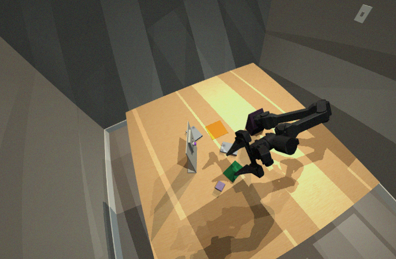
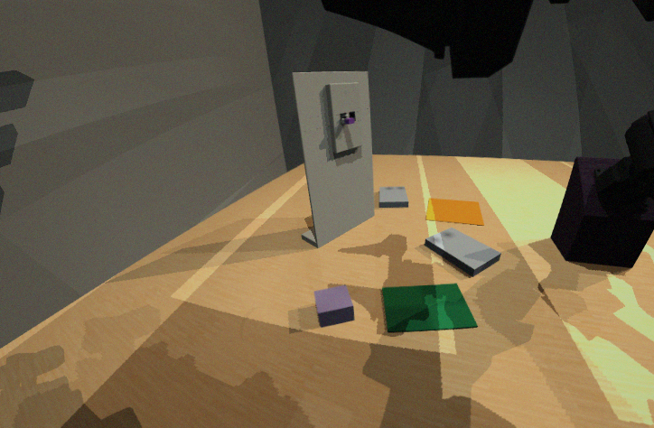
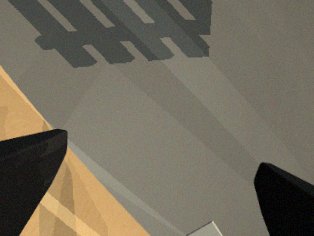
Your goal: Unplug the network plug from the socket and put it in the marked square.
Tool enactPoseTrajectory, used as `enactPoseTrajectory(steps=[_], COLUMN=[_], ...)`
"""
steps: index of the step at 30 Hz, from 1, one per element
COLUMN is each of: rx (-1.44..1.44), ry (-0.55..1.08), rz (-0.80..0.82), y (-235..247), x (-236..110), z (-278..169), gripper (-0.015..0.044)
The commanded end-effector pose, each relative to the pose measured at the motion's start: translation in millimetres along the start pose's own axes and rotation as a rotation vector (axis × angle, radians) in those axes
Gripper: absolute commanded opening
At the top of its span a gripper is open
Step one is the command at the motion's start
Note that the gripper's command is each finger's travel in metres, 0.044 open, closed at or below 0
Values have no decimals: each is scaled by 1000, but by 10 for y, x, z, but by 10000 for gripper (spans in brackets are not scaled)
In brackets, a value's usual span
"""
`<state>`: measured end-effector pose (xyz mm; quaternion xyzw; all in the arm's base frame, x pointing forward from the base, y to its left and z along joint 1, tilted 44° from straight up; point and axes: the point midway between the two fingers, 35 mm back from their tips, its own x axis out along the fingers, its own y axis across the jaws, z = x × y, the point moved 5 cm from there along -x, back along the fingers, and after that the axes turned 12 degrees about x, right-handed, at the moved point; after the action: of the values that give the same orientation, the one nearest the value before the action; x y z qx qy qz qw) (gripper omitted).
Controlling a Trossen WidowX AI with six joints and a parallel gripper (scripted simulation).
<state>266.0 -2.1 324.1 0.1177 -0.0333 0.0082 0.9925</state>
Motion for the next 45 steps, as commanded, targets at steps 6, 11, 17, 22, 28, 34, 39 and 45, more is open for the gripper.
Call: enactPoseTrajectory(steps=[6,11,17,22,28,34,39,45], rx=[155,328,535,707,913,1119,1291,1496], ry=[7,13,16,15,10,1,-11,-30], rz=[-14,-30,-52,-71,-95,-119,-140,-165], y=[-44,-93,-152,-200,-257,-312,-357,-409], x=[29,51,64,64,49,20,-15,-69], z=[-132,-280,-456,-602,-774,-942,-1078,-1236], gripper=[243,156,156,156,156,156,156,156])
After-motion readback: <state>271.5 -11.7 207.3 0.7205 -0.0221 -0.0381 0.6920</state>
